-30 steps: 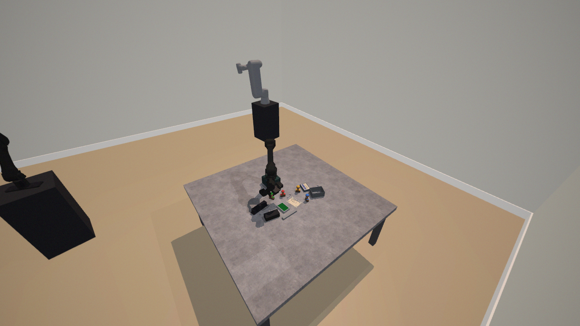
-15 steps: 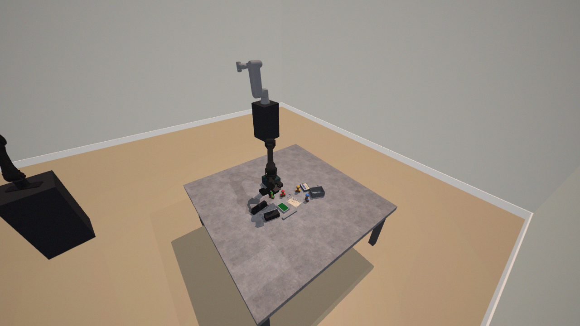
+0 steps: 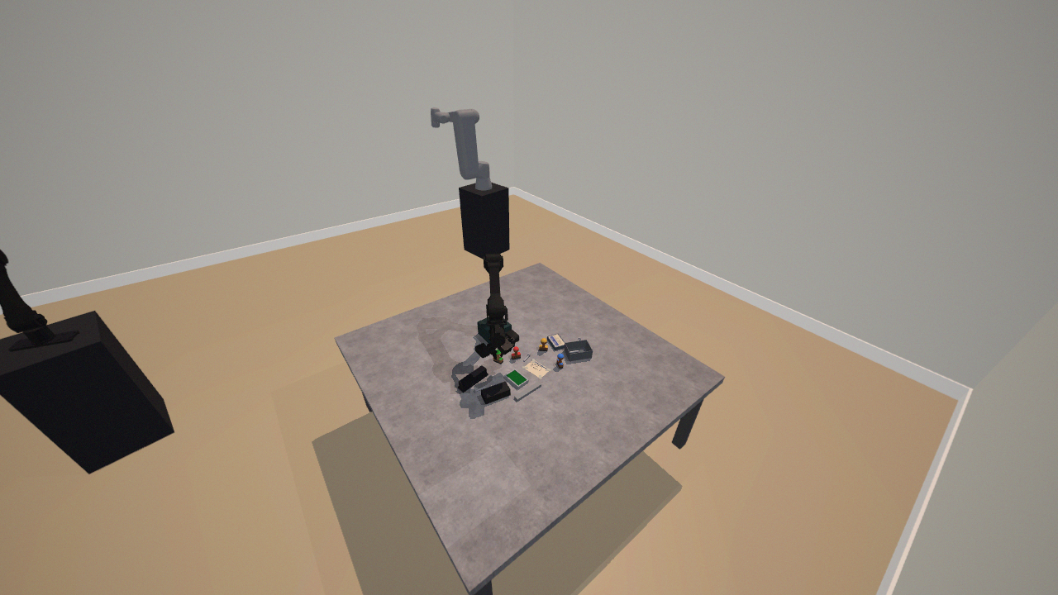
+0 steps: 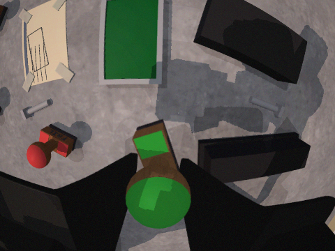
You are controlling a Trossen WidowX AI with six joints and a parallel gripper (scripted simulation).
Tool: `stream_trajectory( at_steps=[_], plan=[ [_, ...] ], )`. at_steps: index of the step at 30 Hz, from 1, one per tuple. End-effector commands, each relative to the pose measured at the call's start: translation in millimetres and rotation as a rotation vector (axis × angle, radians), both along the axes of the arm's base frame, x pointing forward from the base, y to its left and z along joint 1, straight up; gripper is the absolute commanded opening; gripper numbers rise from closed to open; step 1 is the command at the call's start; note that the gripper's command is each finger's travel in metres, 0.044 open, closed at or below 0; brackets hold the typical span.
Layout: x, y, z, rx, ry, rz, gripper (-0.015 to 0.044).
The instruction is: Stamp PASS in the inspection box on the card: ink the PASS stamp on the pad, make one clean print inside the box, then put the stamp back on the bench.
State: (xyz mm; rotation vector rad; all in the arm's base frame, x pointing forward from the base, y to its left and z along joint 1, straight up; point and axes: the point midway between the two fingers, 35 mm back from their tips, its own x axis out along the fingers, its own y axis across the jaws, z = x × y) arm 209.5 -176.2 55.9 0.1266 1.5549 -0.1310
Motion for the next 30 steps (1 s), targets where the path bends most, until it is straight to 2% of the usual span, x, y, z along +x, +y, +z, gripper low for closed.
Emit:
stream_trajectory(
  at_steps=[1,12,30],
  plan=[
    [24.4,3.3,4.0,-0.003,-0.01,0.004,0.0],
    [86.4,24.4,5.0,0.0,-0.016,0.004,0.0],
    [88.1,24.5,-3.3,0.0,-0.016,0.005,0.0]
  ],
)
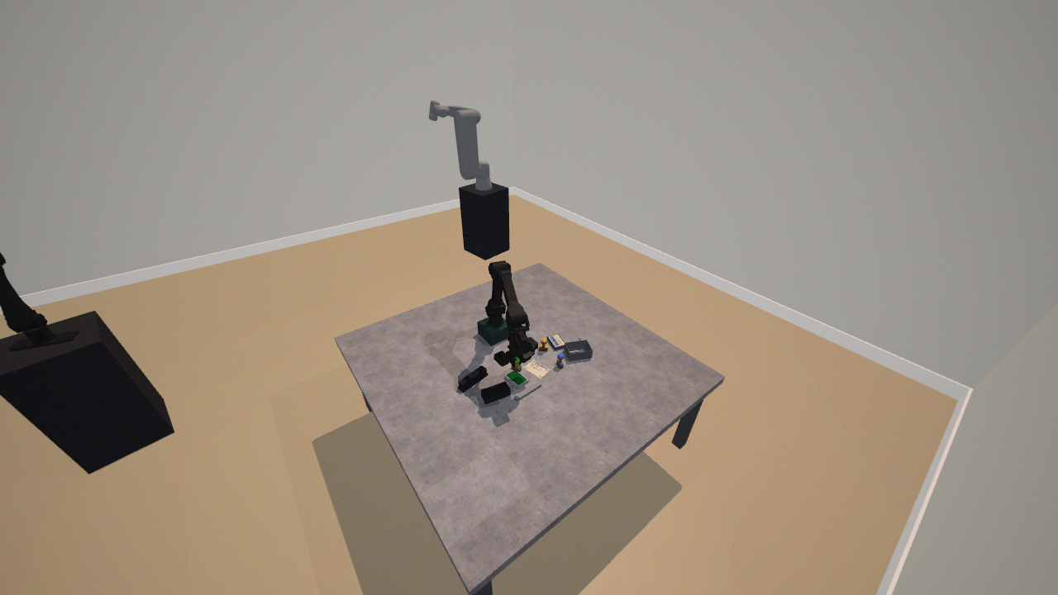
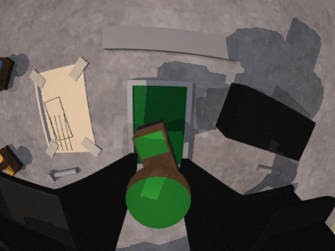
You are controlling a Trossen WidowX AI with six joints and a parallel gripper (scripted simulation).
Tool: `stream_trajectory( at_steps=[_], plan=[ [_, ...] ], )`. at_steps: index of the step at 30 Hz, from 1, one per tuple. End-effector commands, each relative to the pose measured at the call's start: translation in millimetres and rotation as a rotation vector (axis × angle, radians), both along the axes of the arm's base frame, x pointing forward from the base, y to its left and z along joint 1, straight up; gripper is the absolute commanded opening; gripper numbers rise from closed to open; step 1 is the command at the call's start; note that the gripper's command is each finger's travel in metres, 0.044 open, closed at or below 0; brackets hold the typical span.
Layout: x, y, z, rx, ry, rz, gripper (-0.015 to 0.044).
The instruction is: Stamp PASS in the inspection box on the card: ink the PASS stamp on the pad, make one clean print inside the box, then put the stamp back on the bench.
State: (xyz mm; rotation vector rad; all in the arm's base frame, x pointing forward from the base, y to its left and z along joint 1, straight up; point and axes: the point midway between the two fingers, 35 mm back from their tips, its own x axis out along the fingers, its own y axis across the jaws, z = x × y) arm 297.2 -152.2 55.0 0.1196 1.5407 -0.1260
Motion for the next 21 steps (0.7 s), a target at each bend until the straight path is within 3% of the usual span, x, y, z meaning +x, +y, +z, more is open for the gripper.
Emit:
stream_trajectory(
  at_steps=[1,21],
  plan=[
    [0.4,0.4,-3.0,0.002,-0.001,-0.003,0.0],
    [1.2,0.1,-16.4,0.003,-0.002,-0.002,0.0]
  ],
)
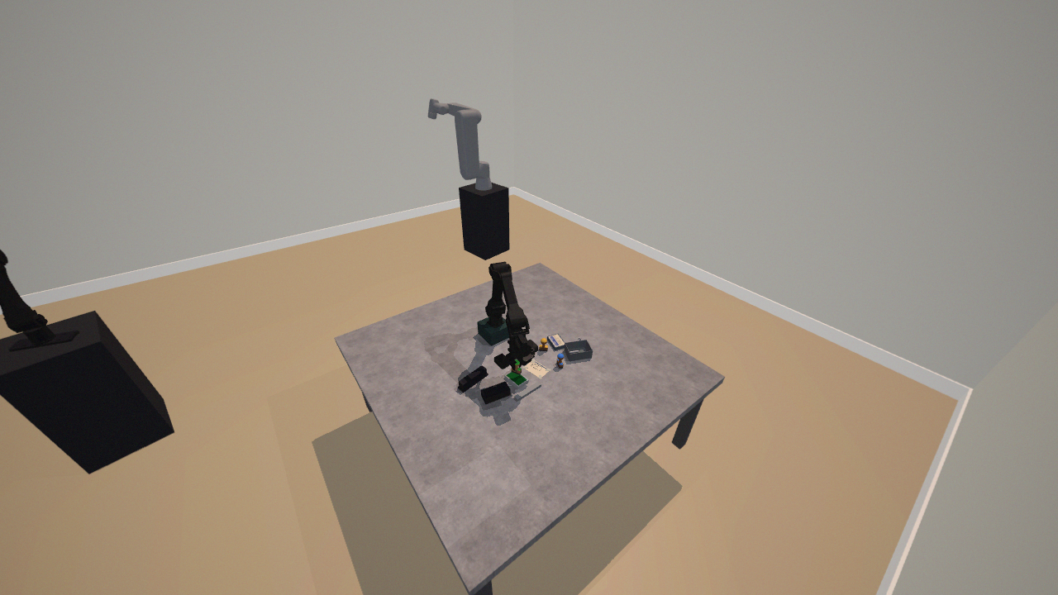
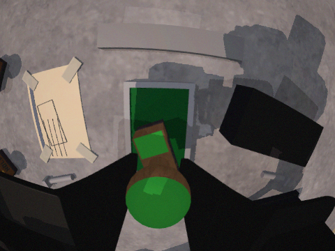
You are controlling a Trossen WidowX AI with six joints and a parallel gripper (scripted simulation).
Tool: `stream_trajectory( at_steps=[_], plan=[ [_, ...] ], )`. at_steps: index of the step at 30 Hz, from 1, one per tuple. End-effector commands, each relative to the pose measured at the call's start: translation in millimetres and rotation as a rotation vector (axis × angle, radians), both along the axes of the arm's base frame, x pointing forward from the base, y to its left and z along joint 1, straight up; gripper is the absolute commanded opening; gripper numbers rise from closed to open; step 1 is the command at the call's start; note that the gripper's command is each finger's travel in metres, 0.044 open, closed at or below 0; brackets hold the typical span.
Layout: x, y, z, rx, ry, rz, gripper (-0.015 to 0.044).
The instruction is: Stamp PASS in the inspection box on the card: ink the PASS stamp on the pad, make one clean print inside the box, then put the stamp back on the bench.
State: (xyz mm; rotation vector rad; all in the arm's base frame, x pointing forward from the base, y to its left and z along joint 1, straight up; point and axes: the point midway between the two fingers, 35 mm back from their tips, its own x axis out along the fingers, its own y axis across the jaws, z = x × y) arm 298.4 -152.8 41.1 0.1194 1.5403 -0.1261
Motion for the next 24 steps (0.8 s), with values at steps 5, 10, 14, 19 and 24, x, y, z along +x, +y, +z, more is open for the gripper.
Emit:
stream_trajectory(
  at_steps=[5,10,14,19,24],
  plan=[
    [0.1,0.6,-5.8,0.003,-0.001,-0.002,0.0],
    [0.2,0.5,-9.1,0.003,-0.001,-0.002,0.0],
    [0.2,0.5,-11.8,0.003,-0.001,-0.001,0.0],
    [0.2,0.5,-15.1,0.003,-0.001,-0.001,0.0],
    [0.2,0.6,-18.4,0.003,-0.002,-0.001,0.0]
  ],
)
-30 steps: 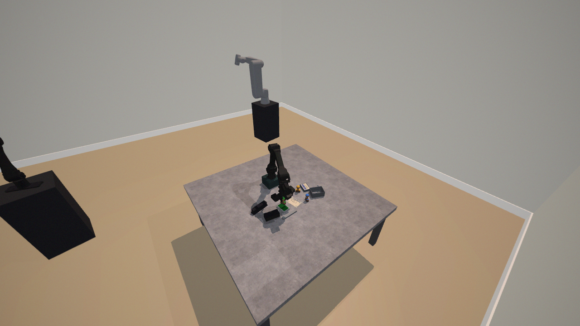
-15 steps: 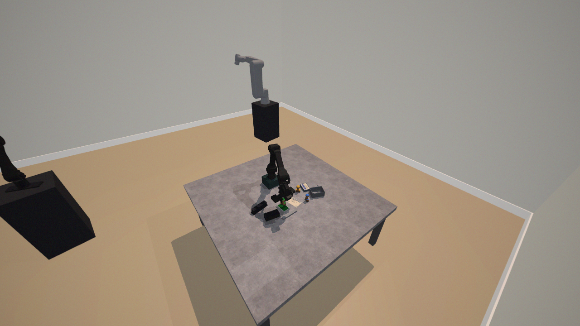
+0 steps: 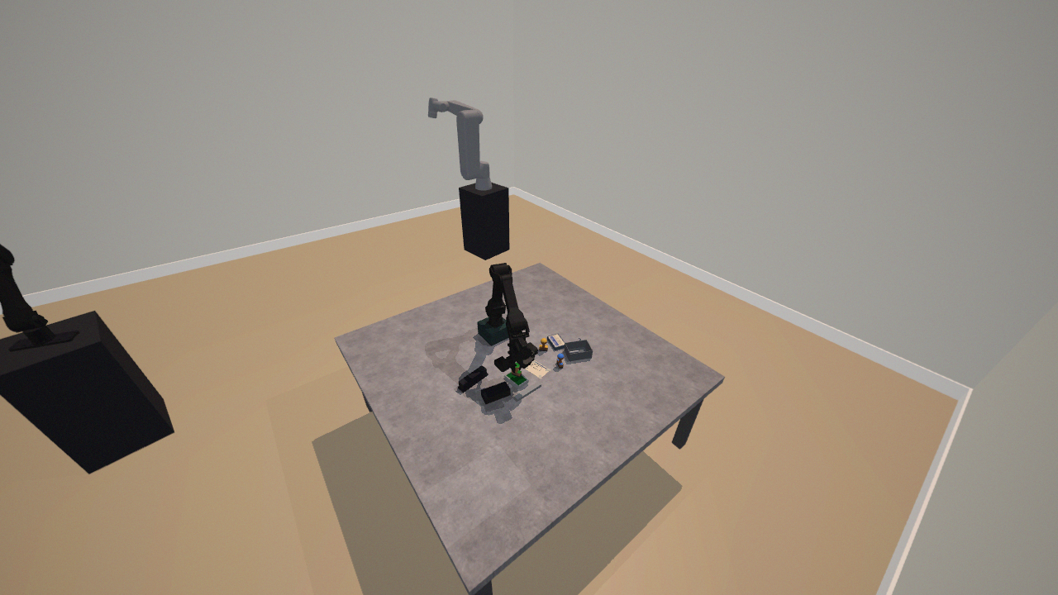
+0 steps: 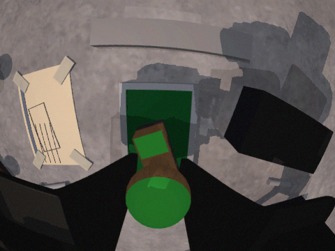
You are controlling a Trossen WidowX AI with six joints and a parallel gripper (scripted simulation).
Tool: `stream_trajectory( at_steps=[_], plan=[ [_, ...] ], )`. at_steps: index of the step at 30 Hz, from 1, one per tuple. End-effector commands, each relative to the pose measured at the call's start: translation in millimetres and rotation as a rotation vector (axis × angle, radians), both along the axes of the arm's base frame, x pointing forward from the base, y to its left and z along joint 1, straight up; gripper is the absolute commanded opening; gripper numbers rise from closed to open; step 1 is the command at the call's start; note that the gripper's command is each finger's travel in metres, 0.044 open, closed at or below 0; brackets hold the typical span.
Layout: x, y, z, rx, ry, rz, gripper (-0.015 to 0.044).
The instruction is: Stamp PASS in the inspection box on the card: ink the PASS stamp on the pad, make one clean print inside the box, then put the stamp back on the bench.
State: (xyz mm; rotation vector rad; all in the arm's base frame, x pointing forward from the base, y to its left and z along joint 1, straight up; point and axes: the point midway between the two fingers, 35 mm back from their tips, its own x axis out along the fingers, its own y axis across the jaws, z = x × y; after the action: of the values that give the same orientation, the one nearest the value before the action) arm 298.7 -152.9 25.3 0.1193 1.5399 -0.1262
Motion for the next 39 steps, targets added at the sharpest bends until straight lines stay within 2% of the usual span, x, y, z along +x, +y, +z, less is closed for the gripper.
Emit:
stream_trajectory(
  at_steps=[1,39],
  plan=[
    [-0.2,0.7,-3.2,0.003,-0.001,-0.001,0.0],
    [-0.8,1.1,-20.2,0.004,-0.002,0.0,0.0]
  ],
)
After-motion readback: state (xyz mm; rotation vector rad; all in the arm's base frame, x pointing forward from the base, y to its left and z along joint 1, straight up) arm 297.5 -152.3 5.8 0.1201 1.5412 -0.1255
